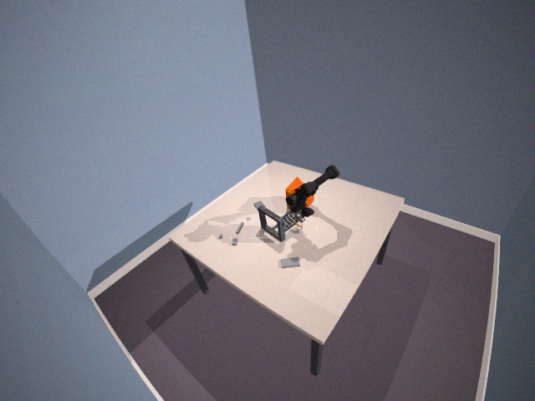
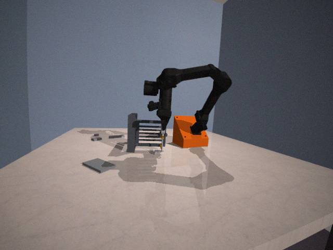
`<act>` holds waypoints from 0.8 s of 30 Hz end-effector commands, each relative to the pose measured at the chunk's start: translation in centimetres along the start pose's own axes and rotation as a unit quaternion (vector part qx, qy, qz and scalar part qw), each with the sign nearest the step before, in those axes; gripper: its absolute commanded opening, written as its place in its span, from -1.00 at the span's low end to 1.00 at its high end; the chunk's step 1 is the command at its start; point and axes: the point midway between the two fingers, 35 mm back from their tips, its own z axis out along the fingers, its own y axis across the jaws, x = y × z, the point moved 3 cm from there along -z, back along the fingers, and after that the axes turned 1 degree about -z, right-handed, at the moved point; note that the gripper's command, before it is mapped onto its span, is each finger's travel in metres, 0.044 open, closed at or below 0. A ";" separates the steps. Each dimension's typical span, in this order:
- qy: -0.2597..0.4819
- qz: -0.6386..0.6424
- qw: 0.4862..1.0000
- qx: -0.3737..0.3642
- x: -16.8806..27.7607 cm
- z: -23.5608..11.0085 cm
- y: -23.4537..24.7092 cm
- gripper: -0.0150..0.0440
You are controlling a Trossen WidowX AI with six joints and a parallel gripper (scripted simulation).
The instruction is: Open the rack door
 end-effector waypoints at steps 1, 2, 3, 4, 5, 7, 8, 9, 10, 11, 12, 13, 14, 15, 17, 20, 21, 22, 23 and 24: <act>0.000 0.005 1.000 -0.002 0.0 0.0 0.1 -0.41; 0.000 0.005 1.000 -0.002 0.0 0.0 0.1 -0.41; 0.000 0.005 1.000 -0.002 0.0 0.0 0.1 -0.33; 0.000 0.005 1.000 -0.002 0.0 0.0 0.1 -0.24; 0.000 0.005 1.000 -0.002 0.0 0.0 0.1 -0.15; 0.000 0.005 1.000 -0.002 0.0 0.0 0.1 0.03; 0.000 0.005 1.000 -0.002 0.0 0.0 0.1 0.12; 0.000 0.005 1.000 -0.002 0.0 0.0 0.1 0.21; 0.000 0.005 1.000 -0.002 0.0 0.0 0.1 0.30; 0.000 0.005 1.000 -0.002 0.0 0.0 0.1 0.39; 0.000 0.005 1.000 -0.002 0.0 0.0 0.1 0.48; 0.000 0.005 1.000 -0.002 0.0 0.0 0.1 0.51; 0.000 0.005 1.000 -0.002 0.0 0.0 0.1 0.51; 0.000 0.005 1.000 -0.002 0.0 -0.1 0.1 0.51; -0.001 0.006 1.000 -0.002 -0.1 -0.4 0.1 0.51; -0.003 0.008 1.000 -0.002 -0.1 -0.8 0.1 0.51; -0.003 0.009 1.000 -0.002 -0.1 -1.0 0.1 0.51; -0.004 0.009 1.000 -0.002 -0.1 -1.2 0.1 0.51; -0.004 0.010 1.000 -0.003 -0.1 -1.3 0.1 0.51; -0.005 0.010 1.000 -0.003 -0.1 -1.5 0.1 0.51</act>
